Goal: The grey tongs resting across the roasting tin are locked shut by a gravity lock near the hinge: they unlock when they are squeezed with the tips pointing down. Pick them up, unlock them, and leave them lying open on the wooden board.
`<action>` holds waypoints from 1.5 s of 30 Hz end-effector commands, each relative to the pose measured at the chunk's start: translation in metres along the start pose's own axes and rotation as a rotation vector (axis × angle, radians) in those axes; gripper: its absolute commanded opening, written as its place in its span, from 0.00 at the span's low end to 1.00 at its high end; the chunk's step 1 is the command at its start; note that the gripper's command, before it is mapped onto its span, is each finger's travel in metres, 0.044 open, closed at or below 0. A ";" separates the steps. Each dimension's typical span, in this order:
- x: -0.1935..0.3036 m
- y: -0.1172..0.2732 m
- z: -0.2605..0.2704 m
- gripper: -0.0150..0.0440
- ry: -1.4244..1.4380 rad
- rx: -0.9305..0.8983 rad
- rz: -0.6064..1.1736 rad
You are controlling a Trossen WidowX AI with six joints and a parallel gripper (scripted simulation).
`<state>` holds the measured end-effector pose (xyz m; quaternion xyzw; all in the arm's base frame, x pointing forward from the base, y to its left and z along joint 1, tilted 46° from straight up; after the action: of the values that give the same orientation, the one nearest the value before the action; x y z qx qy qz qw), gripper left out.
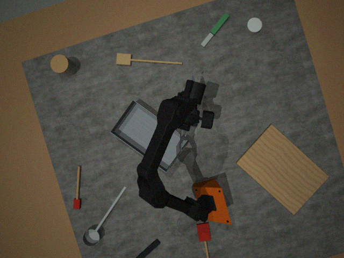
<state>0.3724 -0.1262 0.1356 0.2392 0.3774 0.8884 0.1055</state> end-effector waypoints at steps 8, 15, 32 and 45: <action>-0.016 0.004 -0.026 0.00 -0.455 -0.001 -0.012; -0.024 0.004 -0.041 0.00 -0.731 -0.002 -0.011; -0.042 0.002 -0.081 0.00 -1.400 -0.006 -0.007; -0.053 -0.001 -0.111 0.00 -1.902 -0.007 0.000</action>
<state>0.3639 -0.2057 0.0547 0.8397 0.1560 0.3790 0.3563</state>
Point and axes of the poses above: the point midway between the two fingers, 35 mm back from their tips, its own y axis back along the fingers, its own z axis across the jaws, x = y × z, the point moved 10 cm from there along y, back along the fingers, and after that the axes turned 7 degrees about -y, right-handed, at the moved point
